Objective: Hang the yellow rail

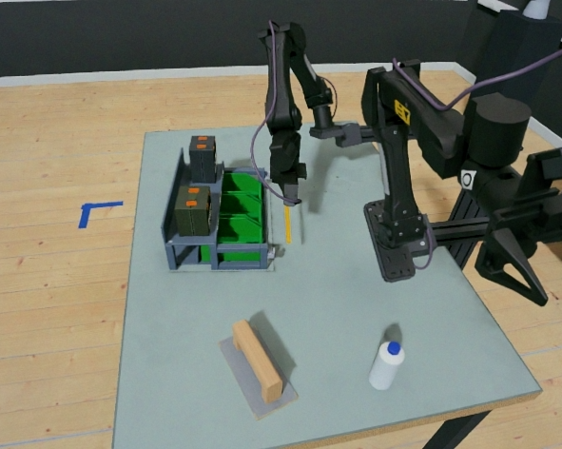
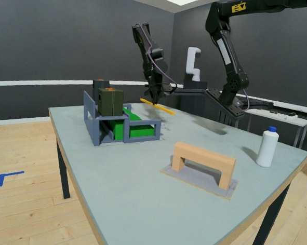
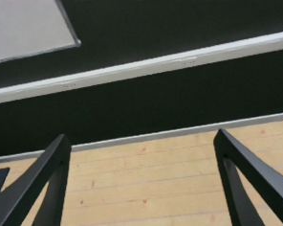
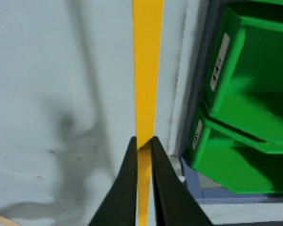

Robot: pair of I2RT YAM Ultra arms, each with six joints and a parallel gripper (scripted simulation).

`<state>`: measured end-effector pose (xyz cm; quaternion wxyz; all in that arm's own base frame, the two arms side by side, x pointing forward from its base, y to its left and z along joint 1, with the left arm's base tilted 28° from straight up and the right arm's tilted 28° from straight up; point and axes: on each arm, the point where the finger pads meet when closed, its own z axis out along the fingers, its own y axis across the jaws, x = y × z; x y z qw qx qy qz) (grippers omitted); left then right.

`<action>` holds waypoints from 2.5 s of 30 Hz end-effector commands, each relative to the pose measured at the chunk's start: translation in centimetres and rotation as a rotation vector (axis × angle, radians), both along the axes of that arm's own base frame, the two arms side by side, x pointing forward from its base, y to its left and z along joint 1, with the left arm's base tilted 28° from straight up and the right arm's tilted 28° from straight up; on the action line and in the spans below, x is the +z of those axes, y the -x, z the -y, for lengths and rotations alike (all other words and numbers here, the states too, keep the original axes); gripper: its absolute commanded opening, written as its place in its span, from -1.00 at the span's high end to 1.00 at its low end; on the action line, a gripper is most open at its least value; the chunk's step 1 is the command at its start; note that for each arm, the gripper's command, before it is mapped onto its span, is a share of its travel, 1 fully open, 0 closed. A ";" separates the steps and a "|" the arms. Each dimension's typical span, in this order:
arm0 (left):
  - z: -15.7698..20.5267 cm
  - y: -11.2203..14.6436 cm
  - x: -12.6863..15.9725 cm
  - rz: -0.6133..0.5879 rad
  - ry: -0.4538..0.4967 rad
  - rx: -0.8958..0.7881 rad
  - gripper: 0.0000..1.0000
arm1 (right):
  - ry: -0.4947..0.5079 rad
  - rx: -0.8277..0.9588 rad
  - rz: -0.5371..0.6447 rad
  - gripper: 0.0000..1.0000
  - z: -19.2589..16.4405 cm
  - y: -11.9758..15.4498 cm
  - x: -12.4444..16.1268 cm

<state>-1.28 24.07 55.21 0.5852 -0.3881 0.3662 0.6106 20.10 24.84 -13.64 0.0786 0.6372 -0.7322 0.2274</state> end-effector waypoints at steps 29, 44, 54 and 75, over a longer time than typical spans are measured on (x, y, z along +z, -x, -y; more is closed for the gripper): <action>0.9 0.1 -0.2 -0.007 -0.002 0.010 -1.00 | -0.050 0.057 0.014 1.00 -1.6 -5.0 3.2; 0.9 0.1 -0.2 -0.007 -0.002 0.010 -1.00 | -0.064 0.056 0.022 1.00 -1.9 -5.3 3.5; 0.9 0.1 -0.2 -0.007 -0.002 0.010 -1.00 | -0.071 0.051 0.027 1.00 -2.1 -5.4 3.5; 0.9 0.1 -0.2 -0.007 -0.002 0.010 -1.00 | -0.073 0.043 0.030 1.00 -2.0 -5.5 3.3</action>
